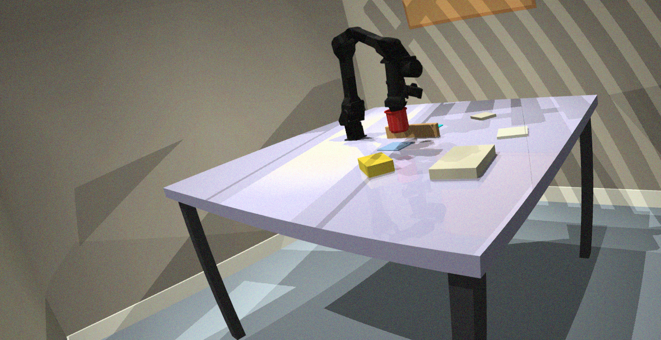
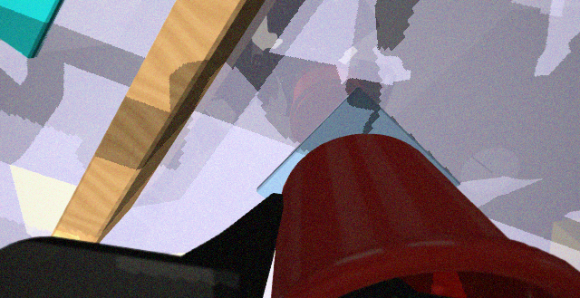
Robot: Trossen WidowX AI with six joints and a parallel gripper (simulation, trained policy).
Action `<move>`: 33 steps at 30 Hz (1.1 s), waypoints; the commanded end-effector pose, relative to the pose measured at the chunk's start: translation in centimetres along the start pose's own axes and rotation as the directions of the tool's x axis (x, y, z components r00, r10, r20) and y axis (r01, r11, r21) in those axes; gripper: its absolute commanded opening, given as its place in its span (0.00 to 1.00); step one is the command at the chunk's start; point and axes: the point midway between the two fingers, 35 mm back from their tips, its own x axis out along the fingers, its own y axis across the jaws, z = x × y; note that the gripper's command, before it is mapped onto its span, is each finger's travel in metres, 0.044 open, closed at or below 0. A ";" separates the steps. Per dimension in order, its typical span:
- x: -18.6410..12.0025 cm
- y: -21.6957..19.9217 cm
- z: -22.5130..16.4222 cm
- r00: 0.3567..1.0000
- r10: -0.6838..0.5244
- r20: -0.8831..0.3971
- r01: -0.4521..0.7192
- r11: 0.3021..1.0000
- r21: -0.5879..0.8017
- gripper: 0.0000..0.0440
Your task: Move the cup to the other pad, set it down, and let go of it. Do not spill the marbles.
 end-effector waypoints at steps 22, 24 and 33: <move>-3.9 4.4 4.6 0.994 -0.054 0.100 0.069 0.985 -0.156 0.00; -4.0 5.0 5.0 0.993 -0.057 0.107 0.074 0.983 -0.169 0.00; -4.3 7.5 6.5 0.988 -0.065 0.138 0.094 0.971 -0.221 0.00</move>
